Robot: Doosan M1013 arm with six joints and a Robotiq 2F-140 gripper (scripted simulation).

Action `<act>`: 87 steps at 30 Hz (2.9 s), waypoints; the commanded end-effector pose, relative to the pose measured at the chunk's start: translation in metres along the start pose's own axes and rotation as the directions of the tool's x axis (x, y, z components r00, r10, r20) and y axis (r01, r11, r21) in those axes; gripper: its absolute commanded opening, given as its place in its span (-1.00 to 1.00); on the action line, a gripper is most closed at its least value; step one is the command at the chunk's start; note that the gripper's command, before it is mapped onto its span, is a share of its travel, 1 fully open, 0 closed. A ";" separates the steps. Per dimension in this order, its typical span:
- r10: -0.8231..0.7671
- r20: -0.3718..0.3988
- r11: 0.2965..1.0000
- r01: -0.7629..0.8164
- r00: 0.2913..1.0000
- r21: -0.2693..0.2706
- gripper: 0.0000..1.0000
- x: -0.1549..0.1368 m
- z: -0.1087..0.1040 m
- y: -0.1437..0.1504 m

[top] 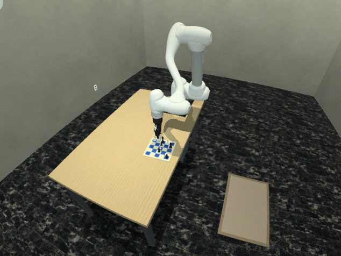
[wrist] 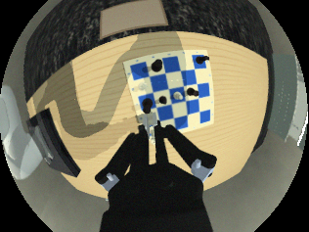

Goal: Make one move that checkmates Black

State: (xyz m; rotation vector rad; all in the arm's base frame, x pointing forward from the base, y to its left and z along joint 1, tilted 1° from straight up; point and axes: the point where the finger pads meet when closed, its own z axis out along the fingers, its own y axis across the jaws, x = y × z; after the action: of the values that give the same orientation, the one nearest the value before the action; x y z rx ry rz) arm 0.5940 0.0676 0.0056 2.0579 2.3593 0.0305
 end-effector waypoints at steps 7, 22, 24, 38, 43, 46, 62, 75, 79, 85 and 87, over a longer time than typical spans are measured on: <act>0.000 0.000 1.000 0.000 1.000 0.000 -1.00 0.000 0.002 0.000; 0.000 0.000 1.000 0.000 1.000 0.000 -1.00 0.000 0.003 0.000; 0.000 0.000 1.000 0.000 1.000 0.000 -1.00 0.000 0.003 0.000; 0.000 0.000 1.000 0.000 1.000 0.000 -1.00 0.000 0.003 0.000; 0.000 0.000 1.000 0.000 1.000 0.000 -1.00 0.000 0.003 0.000; 0.000 0.000 1.000 0.000 1.000 0.000 -1.00 0.000 0.003 0.000; 0.000 0.000 1.000 0.000 1.000 0.000 -0.64 0.000 0.003 0.000; 0.000 0.000 1.000 0.000 1.000 0.000 -0.56 0.000 0.003 0.000; 0.000 0.000 1.000 0.000 1.000 0.000 -0.56 0.000 0.002 0.000; 0.000 0.000 1.000 0.000 1.000 0.000 -0.56 0.000 -0.007 0.000; 0.000 0.000 1.000 0.000 1.000 0.000 -0.56 0.000 -0.014 0.000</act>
State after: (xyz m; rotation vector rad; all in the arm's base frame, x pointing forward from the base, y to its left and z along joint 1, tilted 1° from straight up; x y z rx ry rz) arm 0.5939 0.0676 0.0112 2.0579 2.3593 0.0306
